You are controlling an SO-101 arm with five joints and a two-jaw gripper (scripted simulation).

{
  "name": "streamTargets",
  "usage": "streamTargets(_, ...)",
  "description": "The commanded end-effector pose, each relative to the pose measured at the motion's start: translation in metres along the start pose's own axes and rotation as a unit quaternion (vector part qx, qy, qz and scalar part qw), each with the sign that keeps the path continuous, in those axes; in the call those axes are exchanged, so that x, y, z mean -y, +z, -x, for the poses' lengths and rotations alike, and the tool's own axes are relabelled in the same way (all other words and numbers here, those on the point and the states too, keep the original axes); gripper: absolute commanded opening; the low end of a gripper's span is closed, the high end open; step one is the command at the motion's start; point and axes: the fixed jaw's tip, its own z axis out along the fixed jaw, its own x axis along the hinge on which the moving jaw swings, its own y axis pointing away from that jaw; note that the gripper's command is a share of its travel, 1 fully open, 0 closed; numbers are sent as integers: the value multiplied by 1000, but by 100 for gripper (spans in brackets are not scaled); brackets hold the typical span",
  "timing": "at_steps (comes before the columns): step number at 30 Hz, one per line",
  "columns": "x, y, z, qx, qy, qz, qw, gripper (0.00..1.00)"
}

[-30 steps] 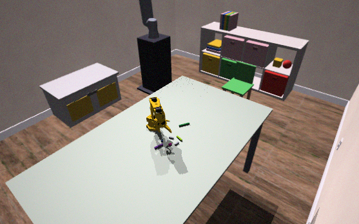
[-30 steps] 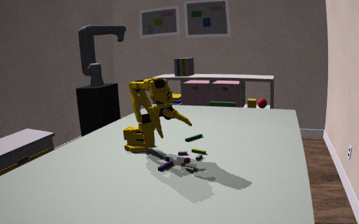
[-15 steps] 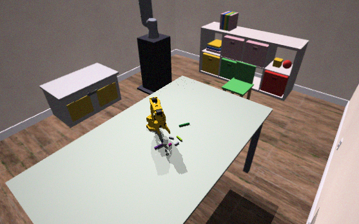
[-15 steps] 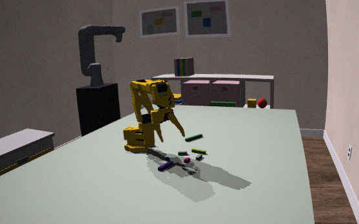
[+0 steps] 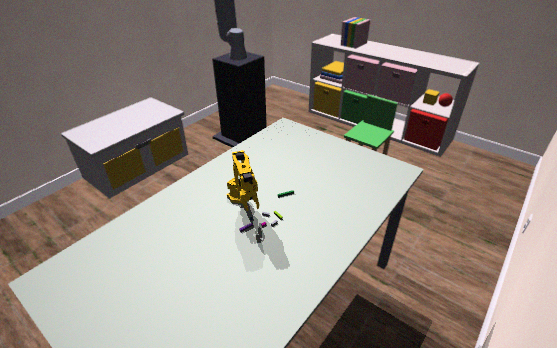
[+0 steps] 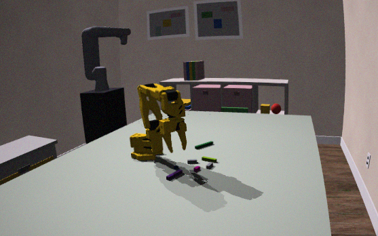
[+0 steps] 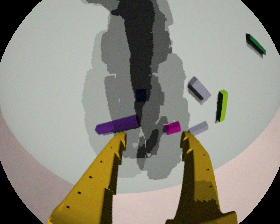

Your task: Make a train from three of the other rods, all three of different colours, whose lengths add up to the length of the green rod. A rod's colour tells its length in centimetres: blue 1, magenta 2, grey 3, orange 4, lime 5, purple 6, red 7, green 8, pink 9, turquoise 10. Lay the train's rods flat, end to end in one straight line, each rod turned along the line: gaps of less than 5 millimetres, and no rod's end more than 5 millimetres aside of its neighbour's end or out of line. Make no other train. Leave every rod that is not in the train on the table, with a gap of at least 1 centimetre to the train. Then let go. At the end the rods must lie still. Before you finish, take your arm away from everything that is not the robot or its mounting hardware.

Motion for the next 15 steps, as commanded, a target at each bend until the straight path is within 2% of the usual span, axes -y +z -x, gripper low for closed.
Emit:
streamTargets(1,1,-3,-5,-14,-30,-1,999,21)
streamTargets(15,2,-1,-3,-8,-57,-1,998,19)
